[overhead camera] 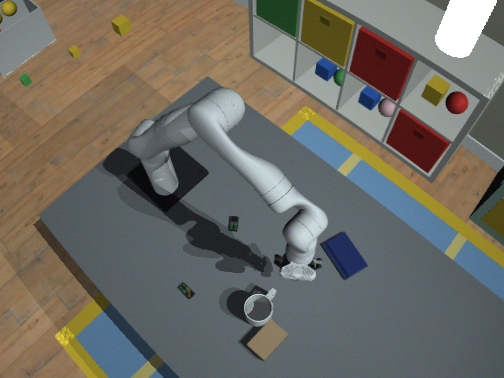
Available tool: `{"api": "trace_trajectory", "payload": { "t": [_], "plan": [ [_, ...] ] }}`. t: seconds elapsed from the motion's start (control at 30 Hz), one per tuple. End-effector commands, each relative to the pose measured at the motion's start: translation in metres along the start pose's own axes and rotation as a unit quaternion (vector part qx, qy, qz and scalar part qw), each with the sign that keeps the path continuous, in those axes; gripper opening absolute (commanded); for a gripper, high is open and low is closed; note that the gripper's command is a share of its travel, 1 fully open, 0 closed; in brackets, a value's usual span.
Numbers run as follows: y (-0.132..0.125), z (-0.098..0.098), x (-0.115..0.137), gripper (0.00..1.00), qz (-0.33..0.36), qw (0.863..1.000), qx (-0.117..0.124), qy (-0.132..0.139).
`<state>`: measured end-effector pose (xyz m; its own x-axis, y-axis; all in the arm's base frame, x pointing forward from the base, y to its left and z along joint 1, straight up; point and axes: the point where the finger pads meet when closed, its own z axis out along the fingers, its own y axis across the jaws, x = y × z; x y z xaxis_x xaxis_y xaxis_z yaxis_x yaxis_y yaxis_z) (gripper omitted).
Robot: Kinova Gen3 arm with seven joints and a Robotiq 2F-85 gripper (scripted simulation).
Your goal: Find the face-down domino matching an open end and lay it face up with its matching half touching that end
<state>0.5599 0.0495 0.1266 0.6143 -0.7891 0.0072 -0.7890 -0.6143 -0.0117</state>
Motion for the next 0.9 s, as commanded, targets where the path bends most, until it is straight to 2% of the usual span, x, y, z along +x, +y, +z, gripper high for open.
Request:
{"api": "trace_trajectory", "payload": {
  "t": [0.0, 0.53, 0.7, 0.87],
  "plan": [
    [0.005, 0.006, 0.008, 0.29, 0.009, 1.0, -0.006, -0.006],
    [0.007, 0.011, 0.008, 0.29, 0.01, 1.0, -0.007, -0.007],
    [0.007, 0.03, 0.008, 0.29, 0.01, 1.0, -0.007, -0.007],
    [0.007, 0.064, 0.008, 0.29, 0.01, 1.0, -0.007, -0.007]
  ]
}}
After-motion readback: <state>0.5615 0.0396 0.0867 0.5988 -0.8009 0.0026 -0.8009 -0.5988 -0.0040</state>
